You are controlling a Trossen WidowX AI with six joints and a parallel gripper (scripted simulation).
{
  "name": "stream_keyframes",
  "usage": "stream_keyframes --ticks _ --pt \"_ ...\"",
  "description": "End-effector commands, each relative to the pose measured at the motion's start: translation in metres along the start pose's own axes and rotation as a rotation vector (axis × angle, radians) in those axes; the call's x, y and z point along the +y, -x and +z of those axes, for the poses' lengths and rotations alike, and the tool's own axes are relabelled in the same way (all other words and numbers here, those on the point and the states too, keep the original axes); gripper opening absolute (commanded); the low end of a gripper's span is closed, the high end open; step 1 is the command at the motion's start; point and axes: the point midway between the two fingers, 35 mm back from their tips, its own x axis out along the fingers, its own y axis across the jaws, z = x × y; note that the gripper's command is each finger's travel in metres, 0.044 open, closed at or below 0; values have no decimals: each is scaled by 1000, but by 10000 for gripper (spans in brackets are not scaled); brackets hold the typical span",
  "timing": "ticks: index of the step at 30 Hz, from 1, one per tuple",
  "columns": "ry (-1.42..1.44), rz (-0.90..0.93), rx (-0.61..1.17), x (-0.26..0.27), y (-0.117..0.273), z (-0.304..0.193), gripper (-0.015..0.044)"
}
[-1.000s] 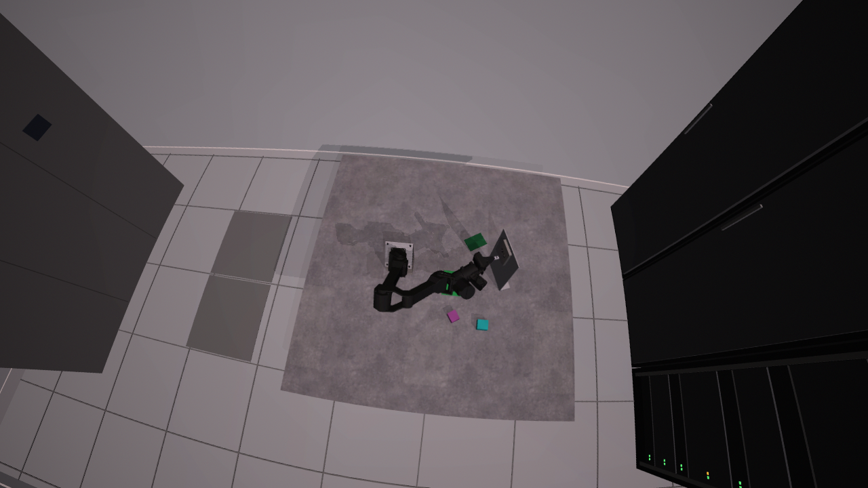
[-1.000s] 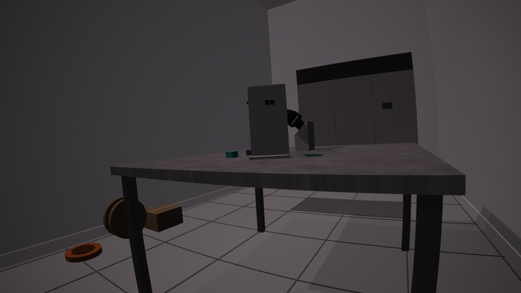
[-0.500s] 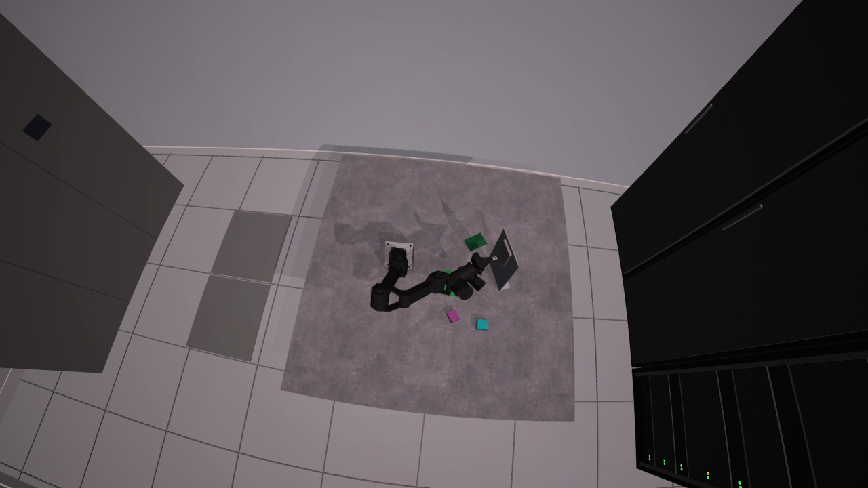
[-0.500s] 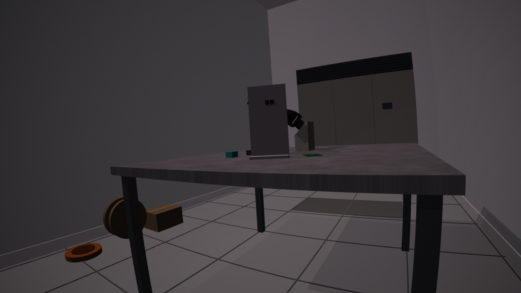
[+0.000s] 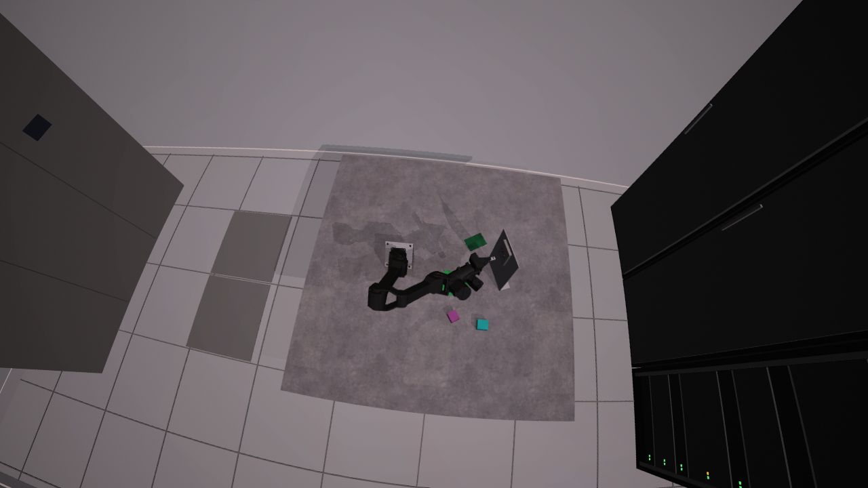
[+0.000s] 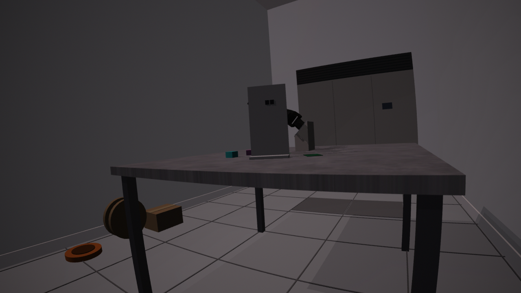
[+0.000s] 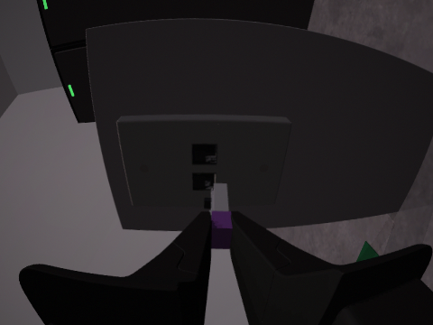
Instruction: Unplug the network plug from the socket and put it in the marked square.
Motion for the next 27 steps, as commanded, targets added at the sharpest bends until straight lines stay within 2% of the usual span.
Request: stream_keyframes --ticks 1,27 --pt "5 5 -1 1 3 0 0" --pt "0 0 1 2 12 -4 0"
